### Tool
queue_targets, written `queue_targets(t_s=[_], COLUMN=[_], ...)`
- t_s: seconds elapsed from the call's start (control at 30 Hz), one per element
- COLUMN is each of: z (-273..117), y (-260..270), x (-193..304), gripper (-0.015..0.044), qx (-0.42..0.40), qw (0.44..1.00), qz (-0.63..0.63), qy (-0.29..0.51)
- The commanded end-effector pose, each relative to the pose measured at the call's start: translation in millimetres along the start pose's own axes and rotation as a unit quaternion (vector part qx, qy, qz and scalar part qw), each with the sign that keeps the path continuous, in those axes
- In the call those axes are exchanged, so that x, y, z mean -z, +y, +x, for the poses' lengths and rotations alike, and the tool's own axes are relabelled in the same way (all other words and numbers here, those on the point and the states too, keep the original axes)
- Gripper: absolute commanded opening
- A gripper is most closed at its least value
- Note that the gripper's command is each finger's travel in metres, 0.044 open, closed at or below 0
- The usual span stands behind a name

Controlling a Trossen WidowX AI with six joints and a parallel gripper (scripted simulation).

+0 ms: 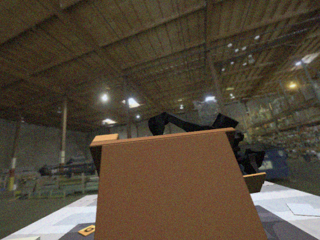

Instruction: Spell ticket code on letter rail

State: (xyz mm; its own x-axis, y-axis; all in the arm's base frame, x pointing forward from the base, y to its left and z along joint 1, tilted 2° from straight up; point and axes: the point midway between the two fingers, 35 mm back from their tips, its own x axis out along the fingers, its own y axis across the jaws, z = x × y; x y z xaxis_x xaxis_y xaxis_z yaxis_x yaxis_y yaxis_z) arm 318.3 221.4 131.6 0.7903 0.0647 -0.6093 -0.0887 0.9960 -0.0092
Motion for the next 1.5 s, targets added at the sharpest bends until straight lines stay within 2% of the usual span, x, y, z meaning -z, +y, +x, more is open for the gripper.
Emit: queue_targets(t_s=[0.0,1.47], z=[0,0], y=[-2,-24], x=[1,0], gripper=[0.0,0.0], qx=[-0.001,-0.001], qw=[1.0,1.0], qz=[-0.002,-0.003], qy=[0.0,0.0])
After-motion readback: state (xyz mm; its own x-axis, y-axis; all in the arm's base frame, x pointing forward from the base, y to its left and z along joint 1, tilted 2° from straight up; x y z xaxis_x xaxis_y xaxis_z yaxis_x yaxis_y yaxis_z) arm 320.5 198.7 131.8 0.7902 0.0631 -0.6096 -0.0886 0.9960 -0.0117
